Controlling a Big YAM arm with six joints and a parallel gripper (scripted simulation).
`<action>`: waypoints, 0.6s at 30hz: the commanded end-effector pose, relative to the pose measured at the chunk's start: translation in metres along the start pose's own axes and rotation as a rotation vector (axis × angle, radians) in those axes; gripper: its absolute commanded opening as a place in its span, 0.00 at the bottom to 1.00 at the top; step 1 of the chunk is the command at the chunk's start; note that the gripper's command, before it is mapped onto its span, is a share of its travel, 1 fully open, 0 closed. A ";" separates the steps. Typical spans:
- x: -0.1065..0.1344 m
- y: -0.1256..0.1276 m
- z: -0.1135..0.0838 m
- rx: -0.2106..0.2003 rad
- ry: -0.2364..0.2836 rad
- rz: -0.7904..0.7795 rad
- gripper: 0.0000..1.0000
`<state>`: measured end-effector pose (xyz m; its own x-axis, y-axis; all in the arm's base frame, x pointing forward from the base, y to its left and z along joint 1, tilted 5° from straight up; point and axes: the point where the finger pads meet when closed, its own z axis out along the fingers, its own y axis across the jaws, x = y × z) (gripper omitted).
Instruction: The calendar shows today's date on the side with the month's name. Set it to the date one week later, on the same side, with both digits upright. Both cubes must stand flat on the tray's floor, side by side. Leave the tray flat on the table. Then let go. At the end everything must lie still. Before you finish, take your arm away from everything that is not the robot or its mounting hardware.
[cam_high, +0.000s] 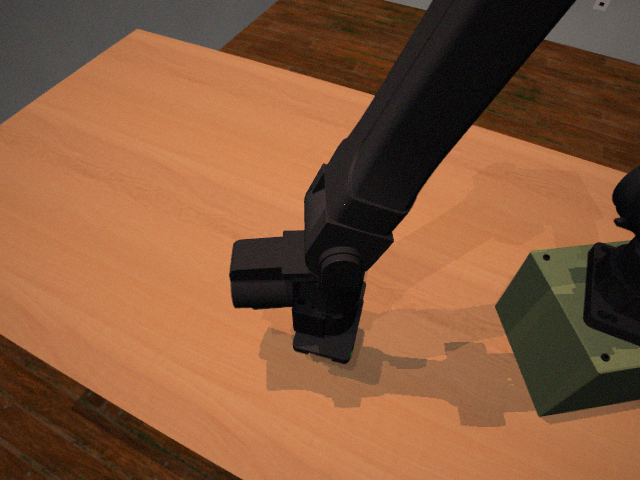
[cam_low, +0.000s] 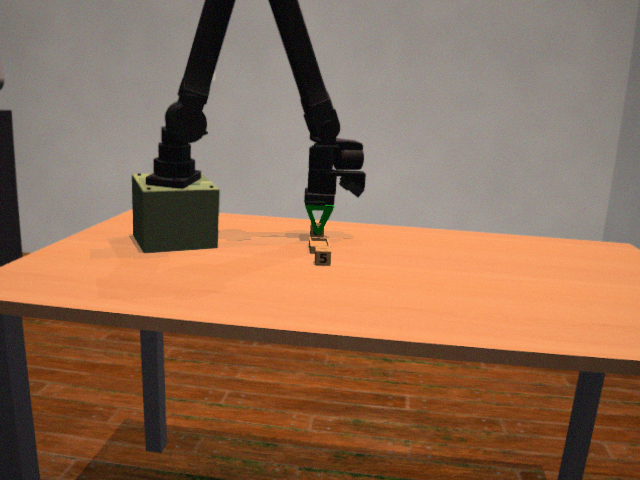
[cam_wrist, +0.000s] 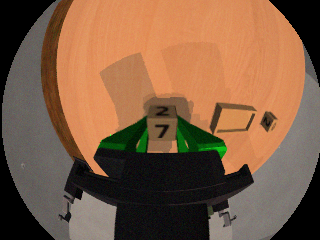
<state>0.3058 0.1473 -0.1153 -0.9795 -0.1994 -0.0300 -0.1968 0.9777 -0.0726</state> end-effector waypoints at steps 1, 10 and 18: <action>-0.007 0.000 0.003 -0.002 -0.017 -0.006 0.27; -0.007 0.000 0.003 -0.002 -0.017 -0.006 0.27; -0.007 0.000 0.003 -0.002 -0.017 -0.006 0.31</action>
<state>0.3058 0.1473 -0.1153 -0.9795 -0.1994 -0.0300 -0.1968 0.9777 -0.0726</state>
